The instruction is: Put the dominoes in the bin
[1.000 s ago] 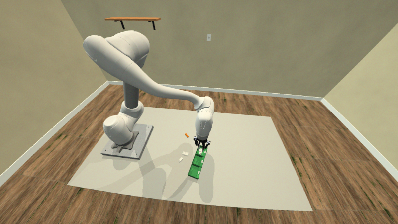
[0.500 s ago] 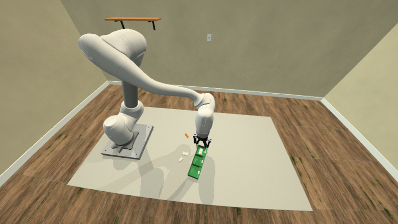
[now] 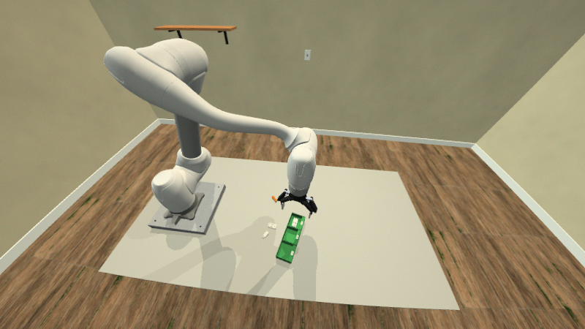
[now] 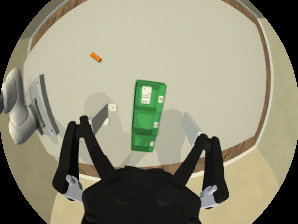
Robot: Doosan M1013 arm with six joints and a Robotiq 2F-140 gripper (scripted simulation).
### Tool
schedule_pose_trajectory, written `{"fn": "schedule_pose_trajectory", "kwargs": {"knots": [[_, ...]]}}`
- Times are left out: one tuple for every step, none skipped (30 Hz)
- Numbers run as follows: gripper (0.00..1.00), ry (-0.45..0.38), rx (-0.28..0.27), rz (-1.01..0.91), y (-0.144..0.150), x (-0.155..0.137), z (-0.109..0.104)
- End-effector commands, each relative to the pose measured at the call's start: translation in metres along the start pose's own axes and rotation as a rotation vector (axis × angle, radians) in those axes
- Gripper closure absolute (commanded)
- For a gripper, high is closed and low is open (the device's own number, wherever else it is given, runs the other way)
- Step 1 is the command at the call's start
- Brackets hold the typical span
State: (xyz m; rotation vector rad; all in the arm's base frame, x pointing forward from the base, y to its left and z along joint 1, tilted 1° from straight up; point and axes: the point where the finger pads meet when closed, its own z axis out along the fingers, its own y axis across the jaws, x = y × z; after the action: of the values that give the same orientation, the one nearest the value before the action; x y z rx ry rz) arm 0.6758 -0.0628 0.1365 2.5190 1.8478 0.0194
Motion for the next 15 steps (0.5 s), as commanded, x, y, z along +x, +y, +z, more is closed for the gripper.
{"fn": "schedule_pose_trajectory", "kwargs": {"knots": [[0.0, 0.0, 0.0, 0.0, 0.0, 0.0, -0.011], [0.0, 0.0, 0.0, 0.0, 0.0, 0.0, -0.015], [0.0, 0.0, 0.0, 0.0, 0.0, 0.0, -0.019], [0.0, 0.0, 0.0, 0.0, 0.0, 0.0, -0.023], [0.0, 0.0, 0.0, 0.0, 0.0, 0.0, -0.027], [0.0, 0.0, 0.0, 0.0, 0.0, 0.0, -0.031], [0.0, 0.0, 0.0, 0.0, 0.0, 0.0, -0.035], [0.0, 0.0, 0.0, 0.0, 0.0, 0.0, -0.039], [0.0, 0.0, 0.0, 0.0, 0.0, 0.0, -0.043], [0.0, 0.0, 0.0, 0.0, 0.0, 0.0, -0.047], [0.0, 0.0, 0.0, 0.0, 0.0, 0.0, -0.051], [0.0, 0.0, 0.0, 0.0, 0.0, 0.0, -0.051], [0.0, 0.0, 0.0, 0.0, 0.0, 0.0, -0.051], [0.0, 0.0, 0.0, 0.0, 0.0, 0.0, -0.055], [0.0, 0.0, 0.0, 0.0, 0.0, 0.0, -0.058]]}}
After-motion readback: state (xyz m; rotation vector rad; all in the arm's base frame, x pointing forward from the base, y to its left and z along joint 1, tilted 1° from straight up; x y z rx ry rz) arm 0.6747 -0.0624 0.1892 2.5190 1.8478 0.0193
